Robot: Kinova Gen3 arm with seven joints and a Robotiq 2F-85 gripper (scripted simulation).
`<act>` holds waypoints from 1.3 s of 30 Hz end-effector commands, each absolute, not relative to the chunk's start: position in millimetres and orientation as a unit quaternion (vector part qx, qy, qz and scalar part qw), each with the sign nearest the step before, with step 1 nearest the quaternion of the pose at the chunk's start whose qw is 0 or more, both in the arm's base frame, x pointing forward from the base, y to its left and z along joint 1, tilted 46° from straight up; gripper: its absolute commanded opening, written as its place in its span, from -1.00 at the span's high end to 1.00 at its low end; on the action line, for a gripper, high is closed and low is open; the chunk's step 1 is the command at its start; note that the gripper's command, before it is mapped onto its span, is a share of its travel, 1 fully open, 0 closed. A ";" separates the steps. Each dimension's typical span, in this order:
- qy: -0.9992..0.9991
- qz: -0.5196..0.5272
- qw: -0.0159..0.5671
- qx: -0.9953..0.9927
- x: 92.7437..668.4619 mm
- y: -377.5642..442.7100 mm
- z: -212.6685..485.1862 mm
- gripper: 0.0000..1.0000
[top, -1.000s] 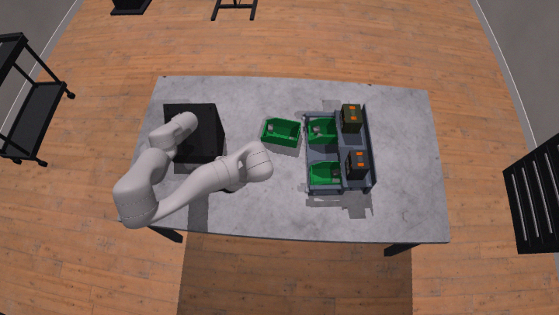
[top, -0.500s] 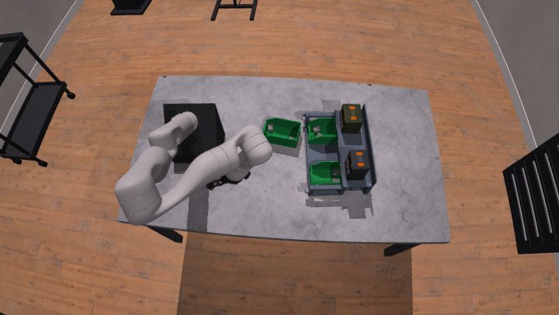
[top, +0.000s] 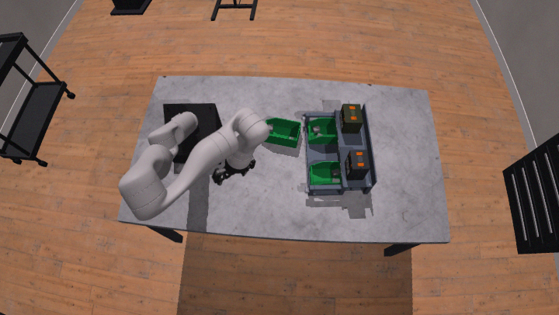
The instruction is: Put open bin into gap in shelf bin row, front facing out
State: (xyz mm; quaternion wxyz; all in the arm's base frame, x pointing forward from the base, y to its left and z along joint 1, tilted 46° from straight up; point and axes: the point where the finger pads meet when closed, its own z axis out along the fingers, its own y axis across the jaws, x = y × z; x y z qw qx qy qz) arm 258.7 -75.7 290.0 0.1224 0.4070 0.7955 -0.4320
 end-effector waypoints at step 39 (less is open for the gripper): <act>0.878 -0.393 0.257 0.099 342.9 16.1 237.8 -1.00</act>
